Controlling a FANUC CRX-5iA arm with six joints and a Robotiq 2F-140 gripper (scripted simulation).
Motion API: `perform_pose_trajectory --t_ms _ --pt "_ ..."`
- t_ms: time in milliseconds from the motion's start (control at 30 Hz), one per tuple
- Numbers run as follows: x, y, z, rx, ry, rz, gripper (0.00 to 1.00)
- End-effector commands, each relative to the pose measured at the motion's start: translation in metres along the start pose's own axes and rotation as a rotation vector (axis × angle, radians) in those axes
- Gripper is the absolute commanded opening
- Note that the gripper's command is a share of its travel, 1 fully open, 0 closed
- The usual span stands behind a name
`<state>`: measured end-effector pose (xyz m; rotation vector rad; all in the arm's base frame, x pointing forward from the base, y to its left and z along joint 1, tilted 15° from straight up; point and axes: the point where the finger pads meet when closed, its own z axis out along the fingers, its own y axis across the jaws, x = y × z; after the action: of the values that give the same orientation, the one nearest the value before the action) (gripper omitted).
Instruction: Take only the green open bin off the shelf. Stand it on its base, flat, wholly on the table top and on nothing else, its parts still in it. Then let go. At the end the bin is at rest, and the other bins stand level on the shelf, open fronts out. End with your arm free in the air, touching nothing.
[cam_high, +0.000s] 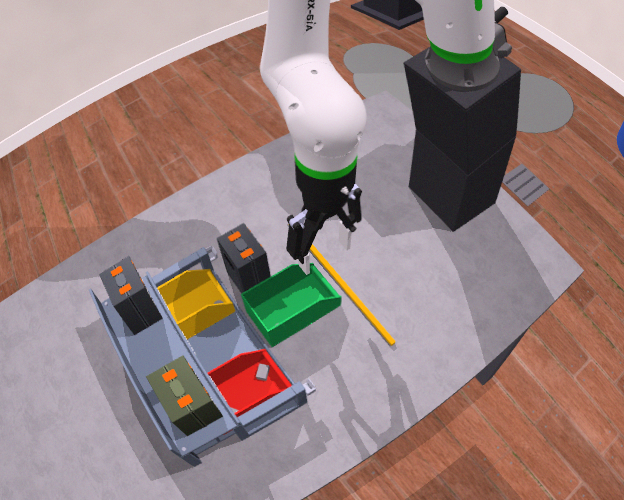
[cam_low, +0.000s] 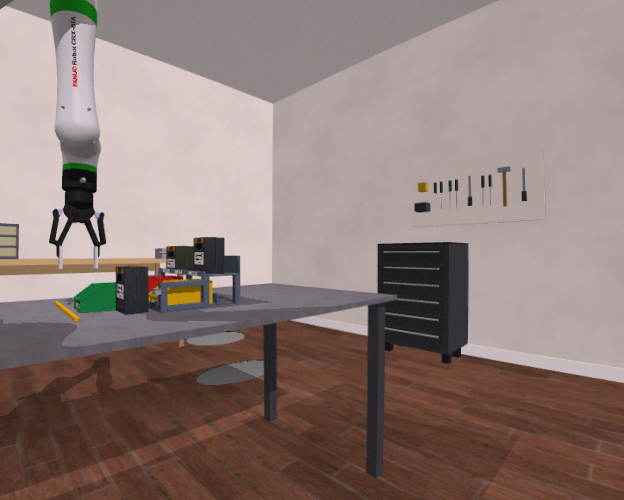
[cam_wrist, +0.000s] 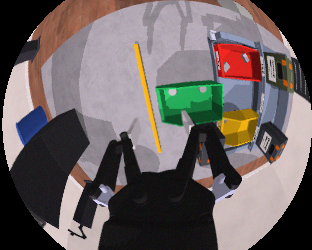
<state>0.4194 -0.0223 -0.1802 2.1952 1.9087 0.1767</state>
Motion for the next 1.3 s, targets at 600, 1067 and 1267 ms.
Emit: perform_pose_trajectory --t_ms 600,1067,1267 --pt "-0.001 0.0 -0.014 -0.008 0.057 -0.002 0.57" --pt "-0.001 0.0 -0.005 -0.008 0.057 -0.002 0.57" --pt "-0.001 0.0 -0.003 0.008 0.035 -0.003 0.57"
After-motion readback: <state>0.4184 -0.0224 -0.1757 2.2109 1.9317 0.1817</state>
